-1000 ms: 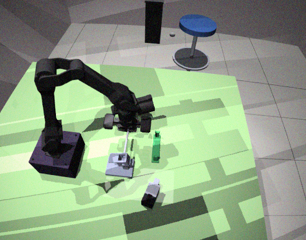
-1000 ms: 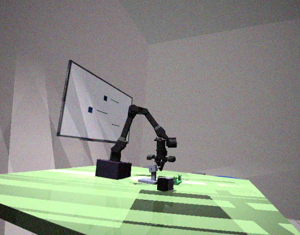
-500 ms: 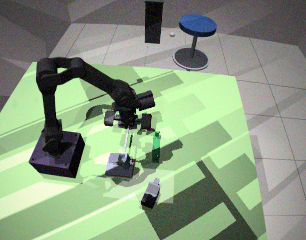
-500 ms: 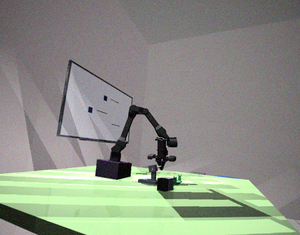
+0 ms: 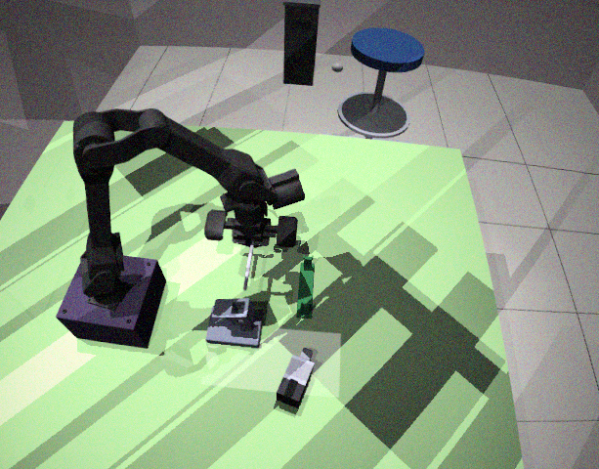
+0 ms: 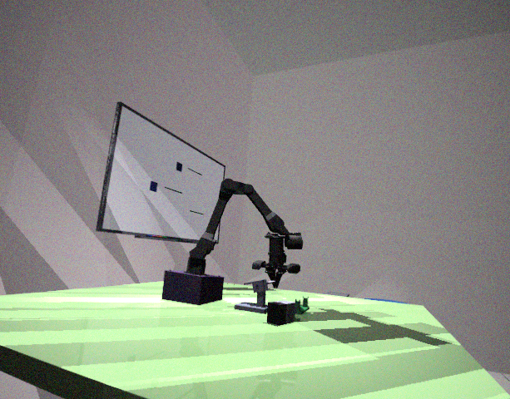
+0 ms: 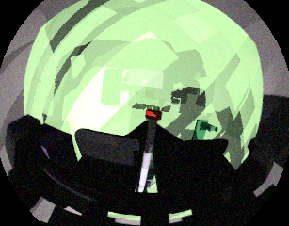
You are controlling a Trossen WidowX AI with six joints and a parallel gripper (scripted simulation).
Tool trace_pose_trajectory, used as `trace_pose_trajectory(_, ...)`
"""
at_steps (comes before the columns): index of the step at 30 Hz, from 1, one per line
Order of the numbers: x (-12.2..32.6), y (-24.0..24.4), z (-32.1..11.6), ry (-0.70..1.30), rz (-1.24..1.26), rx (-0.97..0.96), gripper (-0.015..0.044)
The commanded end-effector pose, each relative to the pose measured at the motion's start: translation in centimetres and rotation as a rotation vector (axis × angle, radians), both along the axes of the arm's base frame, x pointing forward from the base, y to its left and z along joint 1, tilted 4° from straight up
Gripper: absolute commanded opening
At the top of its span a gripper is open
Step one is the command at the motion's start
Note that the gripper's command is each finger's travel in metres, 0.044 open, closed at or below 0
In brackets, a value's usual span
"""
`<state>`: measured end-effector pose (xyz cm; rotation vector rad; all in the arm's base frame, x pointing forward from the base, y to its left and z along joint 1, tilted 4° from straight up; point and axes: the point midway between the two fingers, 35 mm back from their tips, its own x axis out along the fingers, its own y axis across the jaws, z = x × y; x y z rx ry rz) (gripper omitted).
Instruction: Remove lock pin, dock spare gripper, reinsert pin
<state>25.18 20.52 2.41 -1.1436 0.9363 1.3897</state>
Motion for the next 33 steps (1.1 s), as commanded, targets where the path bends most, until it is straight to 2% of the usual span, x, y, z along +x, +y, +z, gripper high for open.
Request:
trace_pose_trajectory(1,0.1,0.2,0.2,-0.002,-0.004,-0.005,0.0000)
trace_pose_trajectory(18,-0.5,-0.3,2.7,0.023,-0.002,-0.016,0.0000)
trace_pose_trajectory(21,-0.6,-0.3,2.2,0.029,-0.002,-0.020,0.0012)
trace_pose_trajectory(26,-0.6,-0.3,2.2,0.029,-0.002,-0.020,0.0000)
trace_pose_trajectory(33,1.0,0.5,2.6,0.028,-0.002,-0.019,0.0000)
